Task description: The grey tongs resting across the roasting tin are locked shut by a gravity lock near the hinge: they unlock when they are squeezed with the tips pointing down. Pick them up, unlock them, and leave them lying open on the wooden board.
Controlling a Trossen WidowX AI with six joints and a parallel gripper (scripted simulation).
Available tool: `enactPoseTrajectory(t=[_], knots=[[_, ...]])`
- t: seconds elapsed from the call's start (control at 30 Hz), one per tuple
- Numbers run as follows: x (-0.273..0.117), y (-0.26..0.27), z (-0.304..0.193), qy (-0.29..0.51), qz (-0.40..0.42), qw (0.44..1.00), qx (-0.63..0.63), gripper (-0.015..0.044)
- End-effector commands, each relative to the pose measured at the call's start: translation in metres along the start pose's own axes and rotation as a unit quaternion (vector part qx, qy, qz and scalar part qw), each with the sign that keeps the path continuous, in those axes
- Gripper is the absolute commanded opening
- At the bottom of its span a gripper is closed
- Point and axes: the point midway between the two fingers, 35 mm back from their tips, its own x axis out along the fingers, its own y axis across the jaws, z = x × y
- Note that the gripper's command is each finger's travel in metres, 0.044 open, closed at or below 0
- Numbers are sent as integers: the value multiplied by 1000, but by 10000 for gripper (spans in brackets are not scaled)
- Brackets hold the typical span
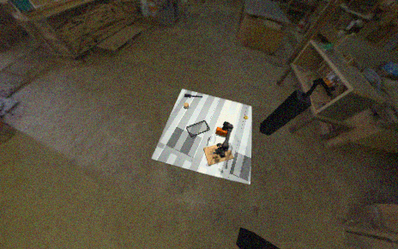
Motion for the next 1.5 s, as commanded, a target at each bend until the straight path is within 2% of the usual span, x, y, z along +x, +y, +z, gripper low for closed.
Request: enactPoseTrajectory(t=[0.0,0.47,1.2,1.33,1.47], knots=[[6,-1,-1,5,2,1000,-3,-150],[21,-3,-3,14,8,1000,-3,-150],[20,-3,-2,12,6,1000,0,427],[14,-9,-1,12,6,1000,0,440],[-19,-43,4,12,6,1000,0,440]])
